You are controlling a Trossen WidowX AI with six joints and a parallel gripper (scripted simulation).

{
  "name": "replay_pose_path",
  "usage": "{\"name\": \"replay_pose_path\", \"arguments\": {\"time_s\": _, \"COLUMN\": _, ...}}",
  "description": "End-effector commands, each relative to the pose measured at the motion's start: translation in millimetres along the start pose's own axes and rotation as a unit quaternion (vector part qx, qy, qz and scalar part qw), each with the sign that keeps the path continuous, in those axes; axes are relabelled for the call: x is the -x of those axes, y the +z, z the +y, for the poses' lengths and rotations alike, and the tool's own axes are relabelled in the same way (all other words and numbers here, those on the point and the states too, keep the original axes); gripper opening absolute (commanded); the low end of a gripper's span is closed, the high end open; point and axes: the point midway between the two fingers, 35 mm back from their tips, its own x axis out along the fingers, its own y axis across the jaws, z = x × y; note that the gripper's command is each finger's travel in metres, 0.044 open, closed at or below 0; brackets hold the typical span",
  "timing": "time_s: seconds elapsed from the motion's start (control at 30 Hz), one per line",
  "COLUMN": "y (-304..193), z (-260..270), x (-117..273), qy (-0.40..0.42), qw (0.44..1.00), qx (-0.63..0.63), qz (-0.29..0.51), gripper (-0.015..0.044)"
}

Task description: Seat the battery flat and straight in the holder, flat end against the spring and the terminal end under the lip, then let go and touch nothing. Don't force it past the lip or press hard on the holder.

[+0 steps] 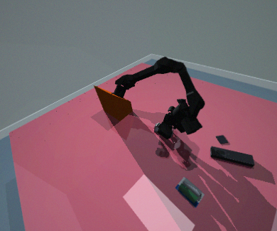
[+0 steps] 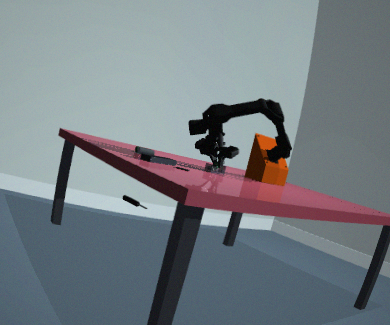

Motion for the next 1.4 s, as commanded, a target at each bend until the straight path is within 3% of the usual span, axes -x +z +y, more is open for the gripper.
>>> {"name": "replay_pose_path", "arguments": {"time_s": 0.0, "y": 2.8, "z": -0.7, "x": 0.4, "qy": 0.000, "qw": 1.000, "qx": -0.001, "qz": 0.000, "gripper": 0.0084}}
{"name": "replay_pose_path", "arguments": {"time_s": 1.37, "y": 15.9, "z": -2.8, "x": 4.9, "qy": -0.002, "qw": 1.000, "qx": -0.004, "qz": -0.017, "gripper": 0.0084}}
